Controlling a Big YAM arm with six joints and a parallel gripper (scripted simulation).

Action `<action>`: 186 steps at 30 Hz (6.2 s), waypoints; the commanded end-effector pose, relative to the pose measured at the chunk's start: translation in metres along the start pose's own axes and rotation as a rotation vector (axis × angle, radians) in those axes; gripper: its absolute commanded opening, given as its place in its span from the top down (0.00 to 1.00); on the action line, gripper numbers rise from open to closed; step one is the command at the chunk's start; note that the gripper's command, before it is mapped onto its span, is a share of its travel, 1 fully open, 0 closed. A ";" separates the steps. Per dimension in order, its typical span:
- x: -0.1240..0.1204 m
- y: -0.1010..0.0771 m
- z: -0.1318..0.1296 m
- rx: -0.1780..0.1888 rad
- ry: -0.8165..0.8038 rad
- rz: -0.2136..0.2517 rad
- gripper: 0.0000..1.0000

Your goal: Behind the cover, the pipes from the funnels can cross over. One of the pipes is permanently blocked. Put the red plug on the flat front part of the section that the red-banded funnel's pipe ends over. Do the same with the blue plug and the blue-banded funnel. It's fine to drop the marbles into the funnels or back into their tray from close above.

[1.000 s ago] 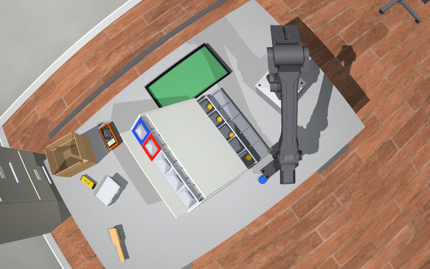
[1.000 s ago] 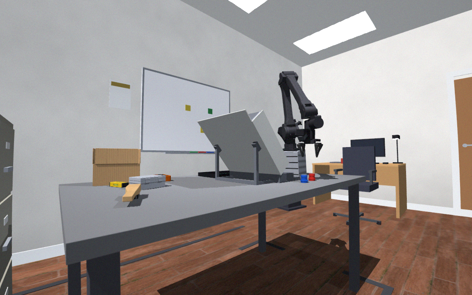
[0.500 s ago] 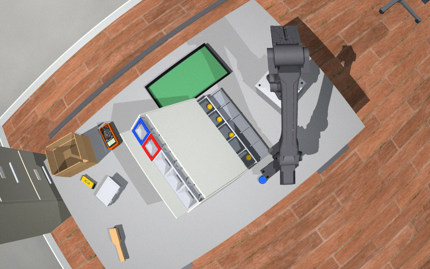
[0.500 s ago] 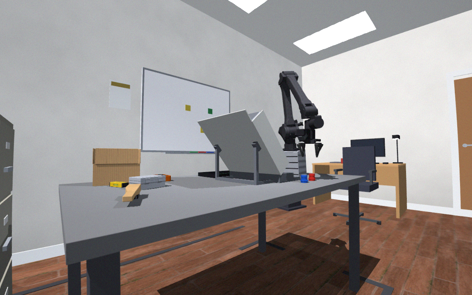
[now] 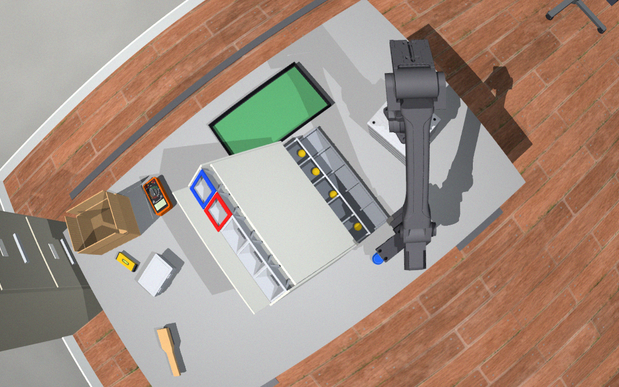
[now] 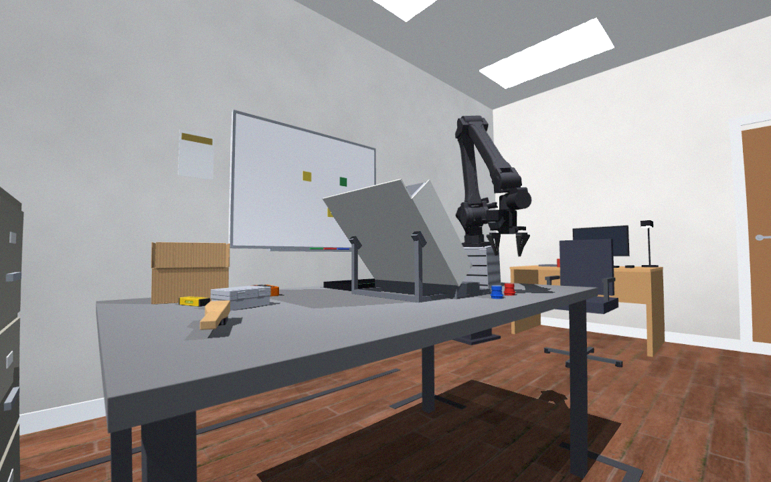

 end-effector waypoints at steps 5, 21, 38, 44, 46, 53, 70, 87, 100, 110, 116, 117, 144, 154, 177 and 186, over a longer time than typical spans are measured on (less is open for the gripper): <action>0.009 0.018 0.015 0.014 0.003 -0.015 0.13; 0.009 0.086 0.012 0.012 0.002 -0.013 0.13; 0.008 0.087 0.011 0.022 0.001 -0.021 0.13; 0.008 0.087 0.011 0.022 0.002 -0.022 0.13; 0.008 0.087 0.011 0.023 0.002 -0.023 0.13; 0.008 0.089 0.011 0.023 0.002 -0.023 0.13; 0.008 0.113 0.012 0.026 0.001 -0.026 0.13; 0.006 0.119 0.006 0.040 0.003 -0.038 0.13; 0.004 0.121 0.002 0.055 0.013 -0.047 0.13; 0.004 0.114 0.008 0.064 0.009 -0.057 1.00; 0.004 0.114 0.008 0.064 0.009 -0.057 1.00; 0.004 0.114 0.008 0.064 0.009 -0.057 1.00; 0.002 0.060 0.005 0.061 0.012 -0.053 1.00; 0.000 -0.003 0.002 0.055 0.015 -0.048 1.00; 0.003 -0.003 0.004 0.043 0.010 -0.036 1.00; 0.003 -0.004 0.005 0.036 0.010 -0.030 1.00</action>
Point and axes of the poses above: the point where the finger pads meet when closed, its own y axis out along the fingers, its own z axis across the jaws, x = y × z, the point moved 10 cm from there along -y, back along the fingers, and after that the axes turned 5 degrees about -y, right-handed, at the moved point
